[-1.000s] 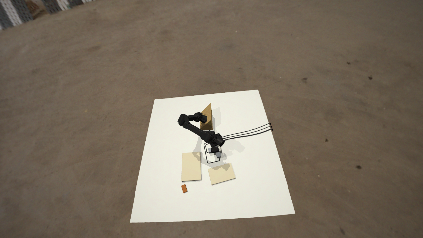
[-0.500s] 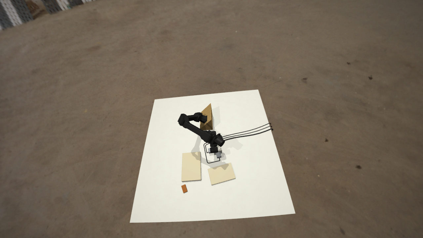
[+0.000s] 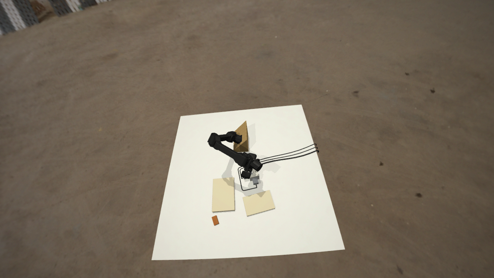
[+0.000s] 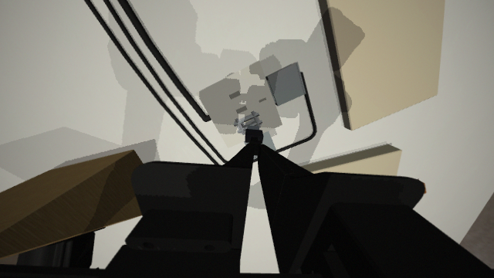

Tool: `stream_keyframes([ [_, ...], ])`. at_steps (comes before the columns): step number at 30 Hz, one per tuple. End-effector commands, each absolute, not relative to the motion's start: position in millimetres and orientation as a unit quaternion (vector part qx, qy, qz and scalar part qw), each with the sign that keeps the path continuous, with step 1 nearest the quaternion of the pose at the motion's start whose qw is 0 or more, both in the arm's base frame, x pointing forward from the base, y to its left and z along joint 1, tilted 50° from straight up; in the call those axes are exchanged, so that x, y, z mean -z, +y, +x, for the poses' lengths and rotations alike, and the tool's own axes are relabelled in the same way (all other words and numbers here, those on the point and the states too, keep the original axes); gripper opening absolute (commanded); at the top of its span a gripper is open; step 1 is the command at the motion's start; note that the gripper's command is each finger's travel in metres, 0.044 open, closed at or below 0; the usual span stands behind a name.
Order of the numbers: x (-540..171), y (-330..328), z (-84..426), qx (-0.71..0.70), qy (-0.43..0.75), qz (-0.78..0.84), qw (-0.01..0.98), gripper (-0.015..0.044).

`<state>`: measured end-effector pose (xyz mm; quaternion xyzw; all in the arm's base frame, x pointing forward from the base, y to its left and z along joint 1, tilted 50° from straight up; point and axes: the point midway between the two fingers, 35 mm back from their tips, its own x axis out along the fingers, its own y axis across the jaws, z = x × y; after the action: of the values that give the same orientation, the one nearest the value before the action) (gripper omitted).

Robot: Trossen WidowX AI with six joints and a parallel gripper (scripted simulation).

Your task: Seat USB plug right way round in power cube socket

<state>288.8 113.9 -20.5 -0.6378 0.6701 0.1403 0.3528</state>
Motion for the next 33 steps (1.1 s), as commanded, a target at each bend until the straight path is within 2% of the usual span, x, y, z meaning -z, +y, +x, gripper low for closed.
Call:
stream_keyframes([
  [1,20.5,113.4,288.3,-0.108,0.677,-0.62,0.382,0.0],
  [33,20.5,113.4,288.3,0.176,0.662,-0.411,0.601,0.0],
])
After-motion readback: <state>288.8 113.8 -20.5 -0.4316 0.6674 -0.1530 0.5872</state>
